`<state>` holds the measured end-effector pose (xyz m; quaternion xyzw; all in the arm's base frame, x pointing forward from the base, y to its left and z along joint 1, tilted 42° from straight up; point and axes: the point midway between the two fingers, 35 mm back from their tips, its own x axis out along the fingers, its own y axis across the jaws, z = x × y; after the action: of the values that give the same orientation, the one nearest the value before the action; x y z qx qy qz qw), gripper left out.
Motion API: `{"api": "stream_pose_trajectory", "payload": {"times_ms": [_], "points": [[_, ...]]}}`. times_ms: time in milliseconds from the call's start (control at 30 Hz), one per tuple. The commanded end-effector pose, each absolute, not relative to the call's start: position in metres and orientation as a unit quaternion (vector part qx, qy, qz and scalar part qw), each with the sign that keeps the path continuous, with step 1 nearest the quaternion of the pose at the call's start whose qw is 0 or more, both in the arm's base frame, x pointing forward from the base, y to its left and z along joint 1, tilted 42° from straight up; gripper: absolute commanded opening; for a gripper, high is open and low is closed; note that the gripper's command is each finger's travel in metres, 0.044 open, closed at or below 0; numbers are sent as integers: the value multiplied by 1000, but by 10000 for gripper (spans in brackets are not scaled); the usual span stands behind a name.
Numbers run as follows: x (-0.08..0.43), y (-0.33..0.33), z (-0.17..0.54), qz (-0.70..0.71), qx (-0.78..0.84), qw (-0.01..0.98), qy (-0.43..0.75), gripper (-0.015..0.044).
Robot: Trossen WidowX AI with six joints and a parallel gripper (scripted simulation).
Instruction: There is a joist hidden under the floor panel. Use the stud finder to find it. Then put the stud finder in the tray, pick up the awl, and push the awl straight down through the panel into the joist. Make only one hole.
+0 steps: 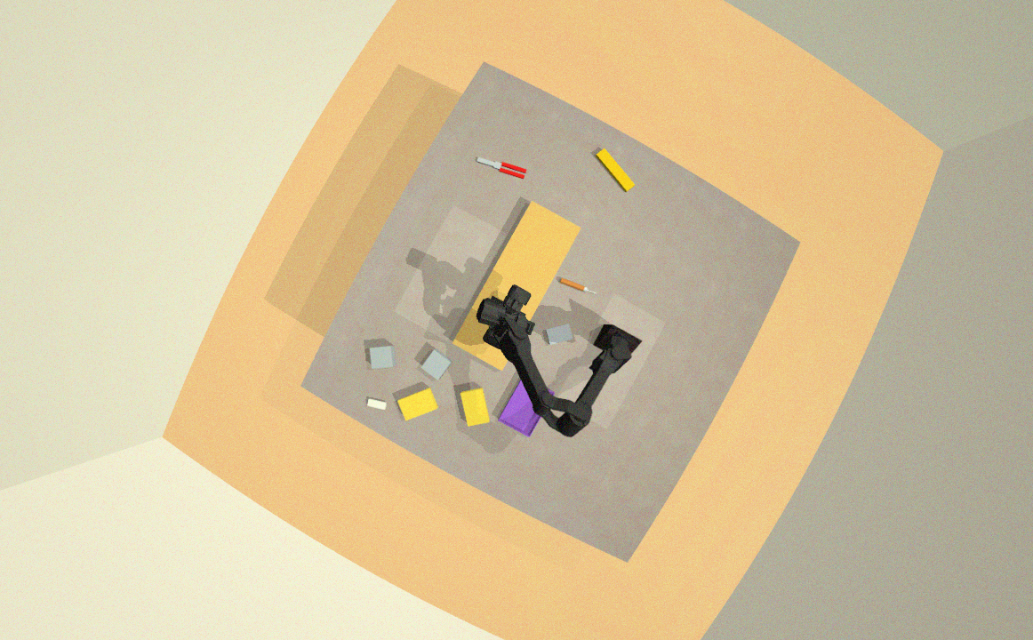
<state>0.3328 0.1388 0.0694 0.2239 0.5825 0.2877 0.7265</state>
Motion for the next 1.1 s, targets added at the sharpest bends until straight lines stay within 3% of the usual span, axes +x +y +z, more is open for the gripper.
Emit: {"api": "stream_pose_trajectory", "payload": {"times_ms": [0,1067], "points": [[330,148,77,293,225,724,582,0],[321,193,118,295,226,724,582,0]]}}
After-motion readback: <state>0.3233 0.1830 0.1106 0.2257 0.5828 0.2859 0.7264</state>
